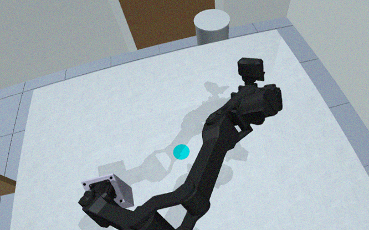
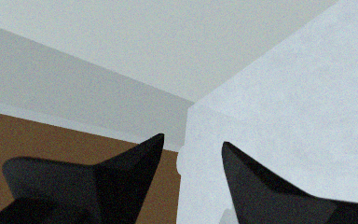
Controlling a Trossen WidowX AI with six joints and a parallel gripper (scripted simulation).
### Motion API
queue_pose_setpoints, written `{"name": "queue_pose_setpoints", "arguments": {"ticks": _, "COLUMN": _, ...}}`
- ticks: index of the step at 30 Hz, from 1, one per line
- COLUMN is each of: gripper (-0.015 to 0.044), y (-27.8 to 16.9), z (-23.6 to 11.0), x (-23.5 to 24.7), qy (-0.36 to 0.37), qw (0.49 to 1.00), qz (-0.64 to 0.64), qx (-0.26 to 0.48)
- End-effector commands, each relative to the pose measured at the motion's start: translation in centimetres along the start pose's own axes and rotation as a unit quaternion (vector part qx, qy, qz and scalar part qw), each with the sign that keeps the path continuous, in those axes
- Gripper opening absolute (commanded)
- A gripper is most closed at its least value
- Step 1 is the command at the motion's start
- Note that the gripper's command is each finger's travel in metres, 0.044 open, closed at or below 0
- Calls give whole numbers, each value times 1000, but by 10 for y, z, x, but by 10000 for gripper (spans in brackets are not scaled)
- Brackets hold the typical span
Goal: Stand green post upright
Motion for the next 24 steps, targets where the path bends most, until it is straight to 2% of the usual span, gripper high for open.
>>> {"name": "queue_pose_setpoints", "arguments": {"ticks": 1, "gripper": 233, "y": 12, "z": -28, "x": -34, "qy": -77, "qw": 996, "qz": 38, "qx": 31}}
{"name": "queue_pose_setpoints", "arguments": {"ticks": 12, "gripper": 233, "y": 23, "z": -112, "x": -112, "qy": -261, "qw": 954, "qz": 107, "qx": 99}}
{"name": "queue_pose_setpoints", "arguments": {"ticks": 24, "gripper": 233, "y": 17, "z": -230, "x": -176, "qy": -445, "qw": 870, "qz": 147, "qx": 153}}
Point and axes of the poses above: the point midway between the two fingers, 35 mm back from their tips, its own z axis out along the fingers, its own x axis across the jaws, y = z × x, the point moved 5 cm from there along -z, back along the fingers, and after that the axes turned 9 degrees about -z, right-handed, at the moved point
